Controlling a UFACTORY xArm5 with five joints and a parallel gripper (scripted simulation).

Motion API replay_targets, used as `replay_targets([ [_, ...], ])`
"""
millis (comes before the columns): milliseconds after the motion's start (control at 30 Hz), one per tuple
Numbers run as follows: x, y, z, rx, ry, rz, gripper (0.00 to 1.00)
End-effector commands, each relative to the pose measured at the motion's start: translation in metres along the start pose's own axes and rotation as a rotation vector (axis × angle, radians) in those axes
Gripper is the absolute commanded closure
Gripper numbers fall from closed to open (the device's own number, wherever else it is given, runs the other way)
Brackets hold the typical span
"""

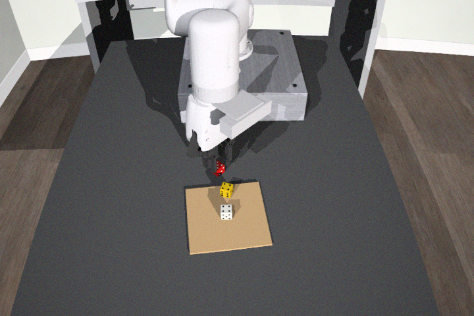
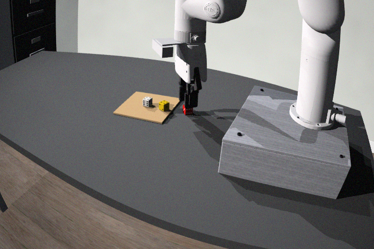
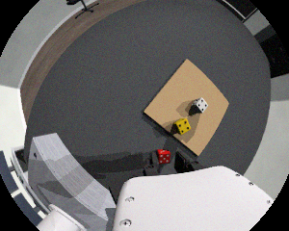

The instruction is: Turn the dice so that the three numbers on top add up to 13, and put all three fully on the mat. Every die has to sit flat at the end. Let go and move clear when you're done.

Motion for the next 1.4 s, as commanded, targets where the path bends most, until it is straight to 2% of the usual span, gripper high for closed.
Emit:
replay_targets([
  [0, 0.001, 0.000, -0.001, 0.001, 0.002, 0.000, 0.64],
  [1000, 0.001, 0.000, 0.000, 0.001, 0.002, 0.000, 0.64],
  [1367, 0.001, -0.001, 0.011, 0.001, 0.002, 0.000, 0.64],
])
Point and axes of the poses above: the point where the finger pads meet when closed, its own z axis out along the fingers, its own x axis across the jaws, y = z × x, the point moved 10 cm from there along -z, back along the fingers, and after that the axes turned 15 degrees about -z, right-handed, at the moved point
